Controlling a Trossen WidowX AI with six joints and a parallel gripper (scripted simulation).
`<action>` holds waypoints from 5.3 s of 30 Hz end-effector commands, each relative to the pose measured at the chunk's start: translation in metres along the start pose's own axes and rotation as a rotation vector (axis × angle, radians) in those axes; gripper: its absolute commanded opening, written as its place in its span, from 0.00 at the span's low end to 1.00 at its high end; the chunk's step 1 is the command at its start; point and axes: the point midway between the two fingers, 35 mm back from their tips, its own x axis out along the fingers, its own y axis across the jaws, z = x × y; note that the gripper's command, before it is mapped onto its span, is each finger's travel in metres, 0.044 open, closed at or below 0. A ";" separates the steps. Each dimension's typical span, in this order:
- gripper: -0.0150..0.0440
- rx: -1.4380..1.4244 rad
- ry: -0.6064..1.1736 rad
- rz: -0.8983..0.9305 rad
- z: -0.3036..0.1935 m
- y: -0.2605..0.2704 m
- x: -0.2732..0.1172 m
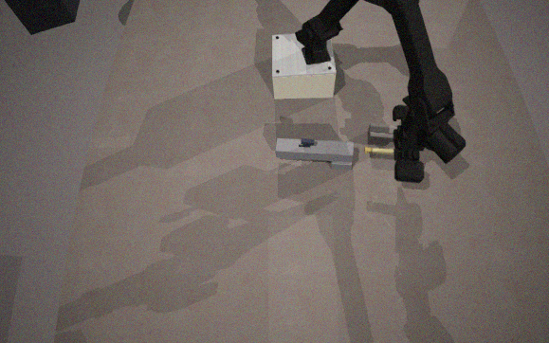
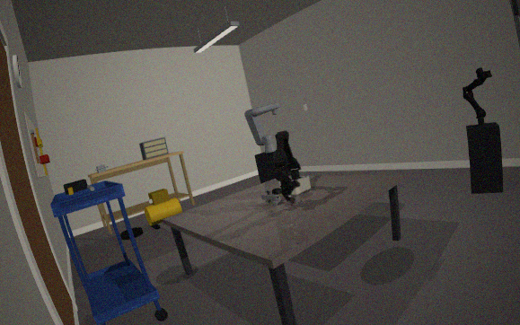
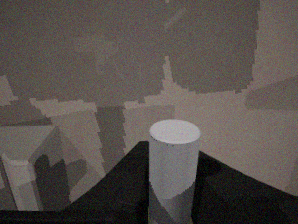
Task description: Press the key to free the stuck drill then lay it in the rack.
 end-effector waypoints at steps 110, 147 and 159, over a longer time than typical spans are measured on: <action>0.25 -0.003 -0.004 0.009 0.012 0.077 0.009; 0.65 -0.006 -0.014 0.009 0.015 0.078 0.032; 1.00 -0.003 -0.005 0.009 0.014 0.078 0.012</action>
